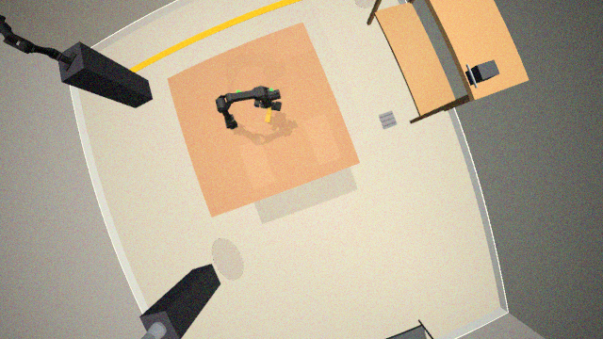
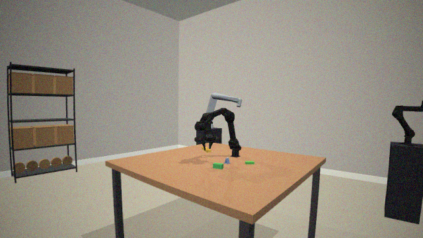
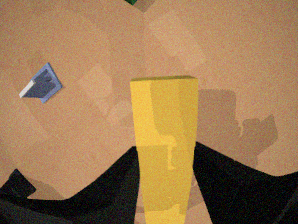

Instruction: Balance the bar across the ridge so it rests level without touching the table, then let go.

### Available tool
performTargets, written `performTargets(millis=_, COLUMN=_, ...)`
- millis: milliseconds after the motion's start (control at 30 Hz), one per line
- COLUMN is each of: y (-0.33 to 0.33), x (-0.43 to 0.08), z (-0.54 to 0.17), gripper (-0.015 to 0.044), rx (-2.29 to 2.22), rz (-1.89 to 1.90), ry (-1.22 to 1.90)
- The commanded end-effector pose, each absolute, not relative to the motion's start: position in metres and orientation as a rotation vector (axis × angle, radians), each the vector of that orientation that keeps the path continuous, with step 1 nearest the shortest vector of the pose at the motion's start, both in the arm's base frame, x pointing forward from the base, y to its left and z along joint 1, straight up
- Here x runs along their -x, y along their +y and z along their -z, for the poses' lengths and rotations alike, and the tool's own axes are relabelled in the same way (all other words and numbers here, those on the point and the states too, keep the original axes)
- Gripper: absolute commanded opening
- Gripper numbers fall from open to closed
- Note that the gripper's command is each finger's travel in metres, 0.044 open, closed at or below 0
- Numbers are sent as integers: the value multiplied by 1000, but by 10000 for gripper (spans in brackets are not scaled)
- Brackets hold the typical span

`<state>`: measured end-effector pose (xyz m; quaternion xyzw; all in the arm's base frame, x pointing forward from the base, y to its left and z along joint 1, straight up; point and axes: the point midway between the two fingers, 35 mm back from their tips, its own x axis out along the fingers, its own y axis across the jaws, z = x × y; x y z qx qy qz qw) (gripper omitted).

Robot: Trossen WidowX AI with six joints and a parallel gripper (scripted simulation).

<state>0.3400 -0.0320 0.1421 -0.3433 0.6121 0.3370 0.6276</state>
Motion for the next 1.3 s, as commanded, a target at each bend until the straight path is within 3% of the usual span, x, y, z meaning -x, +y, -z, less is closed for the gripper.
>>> performTargets(millis=0, y=-20, x=-336, z=-144, gripper=0, rx=817, rz=-791, ry=1391)
performTargets(millis=1267, y=105, x=-257, z=-141, gripper=0, rx=1105, rz=-1091, ry=1250)
